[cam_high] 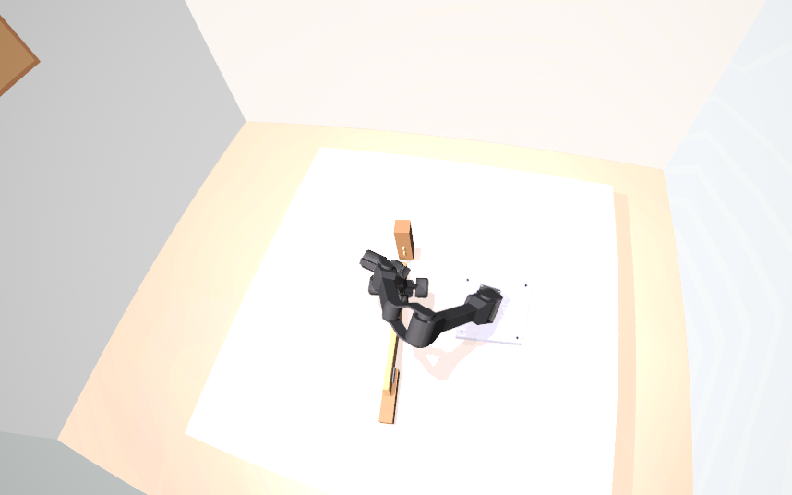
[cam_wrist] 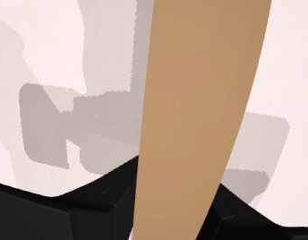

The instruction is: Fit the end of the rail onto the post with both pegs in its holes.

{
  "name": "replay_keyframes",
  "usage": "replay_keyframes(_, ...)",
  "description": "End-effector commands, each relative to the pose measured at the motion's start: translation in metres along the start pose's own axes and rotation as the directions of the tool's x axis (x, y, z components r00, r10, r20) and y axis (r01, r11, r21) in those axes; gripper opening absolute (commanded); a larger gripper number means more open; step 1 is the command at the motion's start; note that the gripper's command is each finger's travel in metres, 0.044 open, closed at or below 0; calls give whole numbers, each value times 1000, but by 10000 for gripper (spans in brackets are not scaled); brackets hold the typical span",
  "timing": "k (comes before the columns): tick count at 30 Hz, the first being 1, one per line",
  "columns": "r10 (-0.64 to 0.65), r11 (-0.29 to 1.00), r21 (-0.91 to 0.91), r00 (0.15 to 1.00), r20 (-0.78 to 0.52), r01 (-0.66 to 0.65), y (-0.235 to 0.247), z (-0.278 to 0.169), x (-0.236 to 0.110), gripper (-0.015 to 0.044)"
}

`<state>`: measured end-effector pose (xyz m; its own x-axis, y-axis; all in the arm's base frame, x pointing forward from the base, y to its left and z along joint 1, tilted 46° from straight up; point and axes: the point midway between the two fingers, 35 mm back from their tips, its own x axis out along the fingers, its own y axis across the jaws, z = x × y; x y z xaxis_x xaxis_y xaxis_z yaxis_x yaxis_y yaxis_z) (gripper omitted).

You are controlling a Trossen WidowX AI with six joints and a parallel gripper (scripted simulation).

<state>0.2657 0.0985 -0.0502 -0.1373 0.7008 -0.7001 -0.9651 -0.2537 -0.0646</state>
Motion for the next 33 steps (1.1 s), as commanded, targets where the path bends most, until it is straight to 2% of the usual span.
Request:
replay_keyframes(1,-3,1000,-2,1000,2,3,-1,0,-3,0)
replay_keyframes(33,-3,1000,-2,1000,1,3,-5,0,-19,0)
